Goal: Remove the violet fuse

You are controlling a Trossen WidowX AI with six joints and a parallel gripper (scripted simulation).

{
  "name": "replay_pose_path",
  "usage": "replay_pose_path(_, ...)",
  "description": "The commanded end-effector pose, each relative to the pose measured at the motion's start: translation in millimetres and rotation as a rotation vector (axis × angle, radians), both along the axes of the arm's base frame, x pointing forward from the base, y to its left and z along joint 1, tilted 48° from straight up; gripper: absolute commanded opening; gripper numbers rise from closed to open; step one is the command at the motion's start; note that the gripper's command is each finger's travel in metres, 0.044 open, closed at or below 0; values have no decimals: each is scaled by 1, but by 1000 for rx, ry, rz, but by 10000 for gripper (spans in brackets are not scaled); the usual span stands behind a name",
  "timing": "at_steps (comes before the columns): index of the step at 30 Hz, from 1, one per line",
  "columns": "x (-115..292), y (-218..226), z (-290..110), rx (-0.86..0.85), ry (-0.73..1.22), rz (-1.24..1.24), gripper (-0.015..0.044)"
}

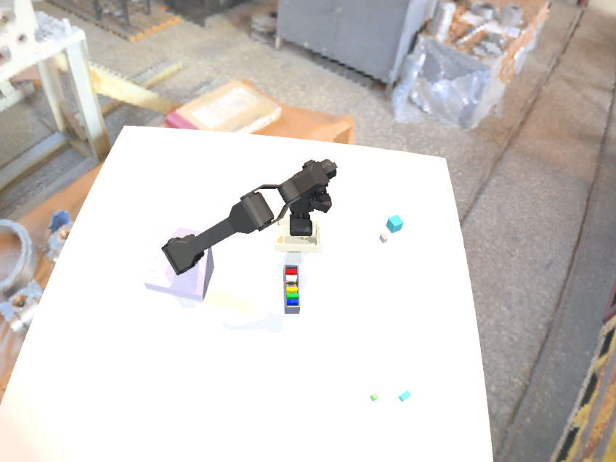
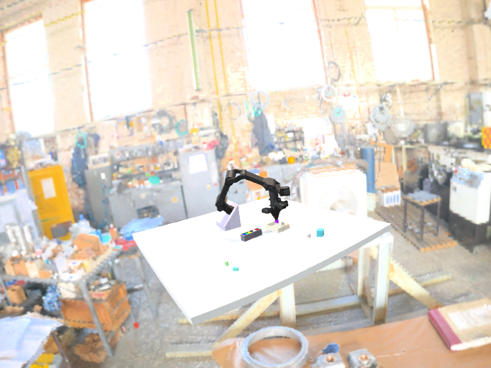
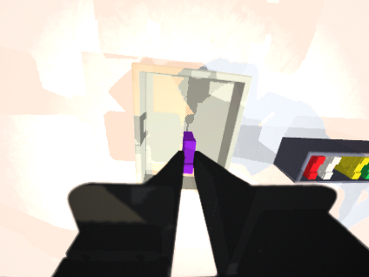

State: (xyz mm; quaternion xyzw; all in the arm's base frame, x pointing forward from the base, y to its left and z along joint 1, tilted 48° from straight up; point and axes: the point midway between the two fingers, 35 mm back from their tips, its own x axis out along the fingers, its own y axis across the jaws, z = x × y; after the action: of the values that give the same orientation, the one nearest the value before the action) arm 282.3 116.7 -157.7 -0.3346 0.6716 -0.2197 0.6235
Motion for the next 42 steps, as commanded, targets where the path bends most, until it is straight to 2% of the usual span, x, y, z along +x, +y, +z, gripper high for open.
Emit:
replay_pose_path(1,0,0,0,0,-1,0,53)
replay_pose_path(12,0,2,2,0,0,0,330)
replay_pose_path(16,-1,27,25,-4,5,7,330)
replay_pose_path(42,-2,24,23,-13,11,13,330)
